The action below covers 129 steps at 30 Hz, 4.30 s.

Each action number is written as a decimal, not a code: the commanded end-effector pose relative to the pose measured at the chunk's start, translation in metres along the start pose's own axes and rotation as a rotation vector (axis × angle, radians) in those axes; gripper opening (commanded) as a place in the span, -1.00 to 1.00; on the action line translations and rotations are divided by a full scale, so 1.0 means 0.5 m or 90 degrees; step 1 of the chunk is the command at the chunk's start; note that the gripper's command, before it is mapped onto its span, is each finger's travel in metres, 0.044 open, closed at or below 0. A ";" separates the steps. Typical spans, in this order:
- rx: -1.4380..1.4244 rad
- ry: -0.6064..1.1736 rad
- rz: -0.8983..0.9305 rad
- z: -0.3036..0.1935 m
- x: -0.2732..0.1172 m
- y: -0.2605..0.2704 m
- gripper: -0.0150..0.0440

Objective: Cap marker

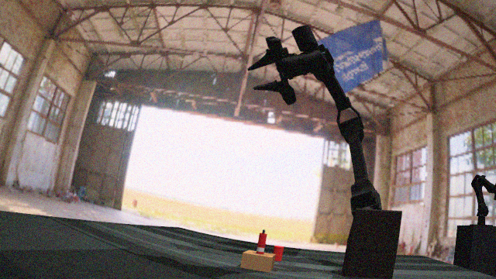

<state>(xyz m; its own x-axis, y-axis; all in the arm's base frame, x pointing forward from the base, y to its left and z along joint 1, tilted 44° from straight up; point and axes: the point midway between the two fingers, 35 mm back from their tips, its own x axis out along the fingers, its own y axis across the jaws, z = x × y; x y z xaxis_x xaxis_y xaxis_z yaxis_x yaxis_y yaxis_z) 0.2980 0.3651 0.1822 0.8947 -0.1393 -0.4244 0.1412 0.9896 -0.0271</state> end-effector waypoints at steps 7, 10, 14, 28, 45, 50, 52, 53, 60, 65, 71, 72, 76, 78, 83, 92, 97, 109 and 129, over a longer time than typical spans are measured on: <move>-0.364 0.167 -0.158 0.008 0.163 -0.290 0.38; -0.472 0.248 -0.187 -0.002 0.189 -0.392 0.38; -0.605 0.373 -0.200 -0.026 0.201 -0.527 0.38; -0.878 0.767 -0.038 -0.163 0.117 -0.834 0.38; -0.878 0.767 -0.039 -0.221 0.162 -0.902 0.38; -0.878 0.767 -0.039 -0.229 0.170 -0.911 0.38; -0.878 0.767 -0.039 -0.233 0.173 -0.915 0.38; -0.878 0.767 -0.039 -0.235 0.175 -0.917 0.38; -0.878 0.767 -0.038 -0.248 0.185 -0.932 0.38; -0.878 0.767 -0.039 -0.257 0.192 -0.943 0.38; -0.878 0.767 -0.039 -0.269 0.200 -0.956 0.38; -0.878 0.767 -0.039 -0.270 0.201 -0.959 0.38; -0.879 0.767 -0.040 -0.278 0.206 -0.968 0.38; -0.879 0.767 -0.040 -0.281 0.208 -0.972 0.38; -0.879 0.767 -0.041 -0.283 0.209 -0.973 0.11; -0.879 0.767 -0.041 -0.282 0.209 -0.973 -0.16; -0.878 0.767 -0.040 -0.275 0.205 -0.965 -0.49; -0.877 0.767 -0.038 -0.240 0.181 -0.925 -0.49; -0.875 0.761 -0.028 -0.219 0.173 -0.848 -0.49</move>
<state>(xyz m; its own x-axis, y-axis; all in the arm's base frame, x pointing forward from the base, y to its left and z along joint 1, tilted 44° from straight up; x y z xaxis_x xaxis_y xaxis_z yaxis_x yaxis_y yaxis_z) 0.2661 -0.0709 0.0612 0.0628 -0.6834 -0.7273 -0.8085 0.3924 -0.4385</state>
